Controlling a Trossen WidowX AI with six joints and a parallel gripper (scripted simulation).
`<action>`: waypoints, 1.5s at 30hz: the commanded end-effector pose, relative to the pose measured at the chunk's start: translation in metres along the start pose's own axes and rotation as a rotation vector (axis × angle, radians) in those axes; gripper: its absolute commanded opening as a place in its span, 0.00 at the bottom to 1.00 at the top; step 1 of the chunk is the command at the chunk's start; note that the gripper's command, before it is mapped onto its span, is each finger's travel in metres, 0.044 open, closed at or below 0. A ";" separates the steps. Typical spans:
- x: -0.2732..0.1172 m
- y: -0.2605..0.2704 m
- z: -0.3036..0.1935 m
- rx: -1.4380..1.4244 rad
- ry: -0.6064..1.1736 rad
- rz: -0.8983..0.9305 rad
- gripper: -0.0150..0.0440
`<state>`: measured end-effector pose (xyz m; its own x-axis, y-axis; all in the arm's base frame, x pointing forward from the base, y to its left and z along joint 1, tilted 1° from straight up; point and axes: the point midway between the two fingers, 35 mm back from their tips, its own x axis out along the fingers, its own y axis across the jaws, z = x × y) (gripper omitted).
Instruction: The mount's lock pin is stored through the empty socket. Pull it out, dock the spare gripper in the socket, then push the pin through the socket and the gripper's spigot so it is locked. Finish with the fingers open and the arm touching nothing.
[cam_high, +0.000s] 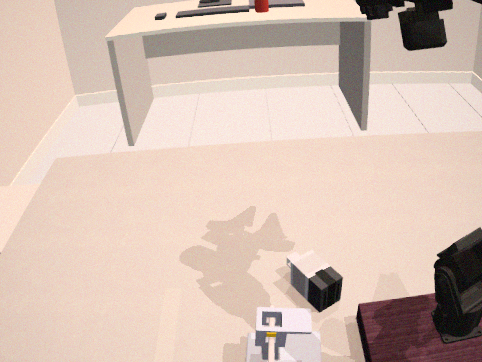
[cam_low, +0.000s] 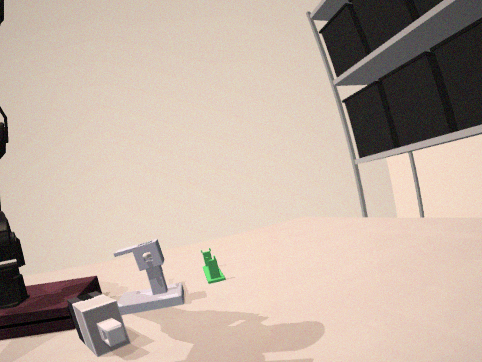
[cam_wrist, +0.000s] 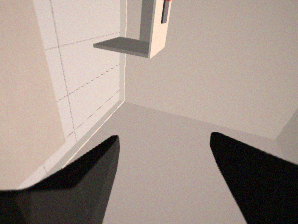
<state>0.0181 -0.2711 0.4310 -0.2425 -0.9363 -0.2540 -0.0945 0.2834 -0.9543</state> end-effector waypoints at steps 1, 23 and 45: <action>0.002 0.021 0.062 -0.082 -0.197 0.088 0.76; -0.205 0.215 0.264 -0.795 -1.061 0.594 0.76; -0.313 0.366 0.239 -1.279 -1.187 0.805 0.76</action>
<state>0.2886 0.0759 0.1569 0.0884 -0.0070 -0.9961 -0.9913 0.0968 -0.0886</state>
